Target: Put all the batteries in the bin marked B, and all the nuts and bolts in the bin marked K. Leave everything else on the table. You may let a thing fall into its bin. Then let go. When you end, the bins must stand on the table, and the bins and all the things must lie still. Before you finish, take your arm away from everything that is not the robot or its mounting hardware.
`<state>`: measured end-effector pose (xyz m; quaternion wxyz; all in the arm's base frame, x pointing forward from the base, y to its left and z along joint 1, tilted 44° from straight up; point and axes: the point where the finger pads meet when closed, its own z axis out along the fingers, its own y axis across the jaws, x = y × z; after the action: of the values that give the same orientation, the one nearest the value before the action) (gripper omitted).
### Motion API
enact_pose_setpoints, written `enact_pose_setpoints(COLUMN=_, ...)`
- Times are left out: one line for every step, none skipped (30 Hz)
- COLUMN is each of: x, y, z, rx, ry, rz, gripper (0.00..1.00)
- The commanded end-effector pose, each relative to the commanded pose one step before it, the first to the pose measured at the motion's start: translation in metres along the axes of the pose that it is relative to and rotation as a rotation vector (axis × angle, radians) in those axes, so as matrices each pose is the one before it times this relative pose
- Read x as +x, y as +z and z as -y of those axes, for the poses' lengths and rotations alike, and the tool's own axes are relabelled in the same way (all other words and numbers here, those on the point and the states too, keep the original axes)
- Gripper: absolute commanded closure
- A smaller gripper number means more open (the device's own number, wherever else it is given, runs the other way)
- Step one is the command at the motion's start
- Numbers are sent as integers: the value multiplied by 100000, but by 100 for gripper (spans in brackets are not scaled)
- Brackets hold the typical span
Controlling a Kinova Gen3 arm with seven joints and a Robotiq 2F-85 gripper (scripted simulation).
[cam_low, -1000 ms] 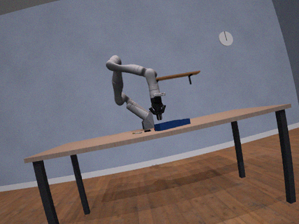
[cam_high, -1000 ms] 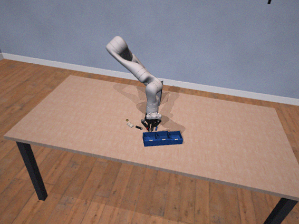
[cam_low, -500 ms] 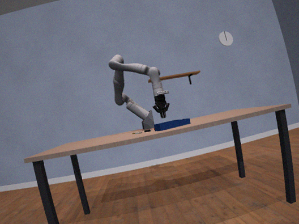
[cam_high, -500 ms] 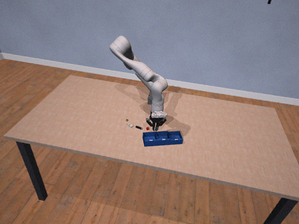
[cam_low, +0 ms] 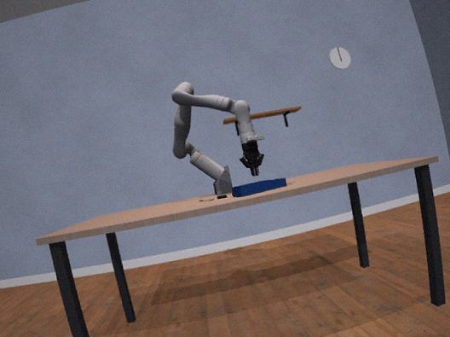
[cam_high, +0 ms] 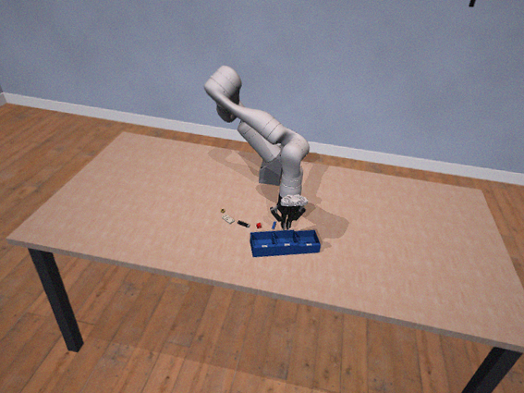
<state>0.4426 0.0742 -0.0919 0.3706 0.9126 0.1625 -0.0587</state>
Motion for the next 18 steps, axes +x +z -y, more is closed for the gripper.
enact_pose_setpoints(x=-17, y=470, z=114, rx=-112, ry=-231, rz=27, gripper=91)
enact_pose_setpoints(x=0, y=276, z=1, rx=-4, ry=4, rz=-5, gripper=91)
enact_pose_setpoints(x=0, y=267, z=0, rx=0, ry=0, rz=0, gripper=91)
enact_pose_setpoints(x=0, y=267, z=0, rx=0, ry=0, rz=0, gripper=91)
enact_pose_setpoints(x=0, y=267, z=0, rx=0, ry=0, rz=0, gripper=91)
enact_pose_setpoints(x=0, y=267, z=0, rx=0, ry=0, rz=0, gripper=91)
enact_pose_setpoints(x=0, y=267, z=0, rx=0, ry=0, rz=0, gripper=91)
enact_pose_setpoints(x=0, y=267, z=0, rx=0, ry=0, rz=0, gripper=91)
enact_pose_setpoints(x=0, y=267, z=0, rx=0, ry=0, rz=0, gripper=91)
enact_pose_setpoints(x=0, y=267, z=0, rx=0, ry=0, rz=0, gripper=91)
enact_pose_setpoints(x=0, y=0, z=0, rx=0, ry=0, rz=0, gripper=91)
enact_pose_setpoints(x=0, y=0, z=0, rx=0, ry=0, rz=0, gripper=91)
enact_pose_setpoints(x=-3, y=258, z=-1, rx=2, ry=-2, rz=3, gripper=91)
enact_pose_setpoints(x=3, y=276, z=1, rx=-3, ry=2, rz=-3, gripper=91)
enact_pose_setpoints(x=0, y=267, z=0, rx=0, ry=0, rz=0, gripper=91)
enact_pose_setpoints(x=0, y=267, z=0, rx=0, ry=0, rz=0, gripper=91)
enact_pose_setpoints(x=0, y=267, z=0, rx=0, ry=0, rz=0, gripper=91)
enact_pose_setpoints(x=0, y=267, z=0, rx=0, ry=0, rz=0, gripper=91)
